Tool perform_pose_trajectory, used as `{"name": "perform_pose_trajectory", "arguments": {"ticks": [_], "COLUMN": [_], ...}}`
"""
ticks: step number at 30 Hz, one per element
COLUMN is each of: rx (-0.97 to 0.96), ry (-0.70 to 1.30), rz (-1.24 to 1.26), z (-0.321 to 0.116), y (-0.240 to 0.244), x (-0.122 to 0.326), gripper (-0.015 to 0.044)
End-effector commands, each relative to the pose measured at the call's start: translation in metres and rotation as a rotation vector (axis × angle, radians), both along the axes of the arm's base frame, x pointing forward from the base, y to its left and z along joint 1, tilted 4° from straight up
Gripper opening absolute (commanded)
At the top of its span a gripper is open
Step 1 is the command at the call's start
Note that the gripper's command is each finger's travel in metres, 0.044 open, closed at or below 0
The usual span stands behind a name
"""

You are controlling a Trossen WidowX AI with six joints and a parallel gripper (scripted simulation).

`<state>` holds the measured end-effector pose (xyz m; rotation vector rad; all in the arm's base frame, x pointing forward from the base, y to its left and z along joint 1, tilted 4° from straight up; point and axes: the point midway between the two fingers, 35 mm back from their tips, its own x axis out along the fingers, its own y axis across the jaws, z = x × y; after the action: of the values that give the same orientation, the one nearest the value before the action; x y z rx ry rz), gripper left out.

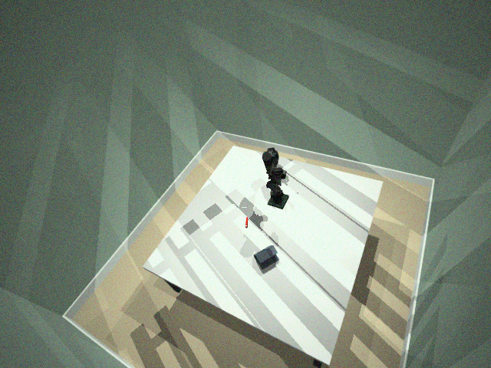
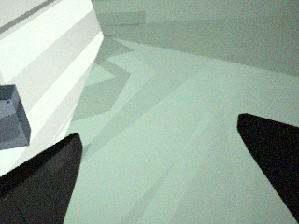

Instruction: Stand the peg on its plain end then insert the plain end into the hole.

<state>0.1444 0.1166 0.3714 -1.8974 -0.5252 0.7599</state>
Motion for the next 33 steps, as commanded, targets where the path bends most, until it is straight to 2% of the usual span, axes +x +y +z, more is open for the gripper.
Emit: {"name": "perform_pose_trajectory", "arguments": {"ticks": [1,17,33], "rx": [0.013,0.099,0.23], "ry": [0.102,0.486,0.79], "rz": [-0.085,-0.461,-0.85], "z": [-0.011,-0.063,-0.118], "y": [-0.003,-0.034,-0.084], "x": [0.02,0.09,0.136], "gripper": [0.044,0.044,0.044]}}
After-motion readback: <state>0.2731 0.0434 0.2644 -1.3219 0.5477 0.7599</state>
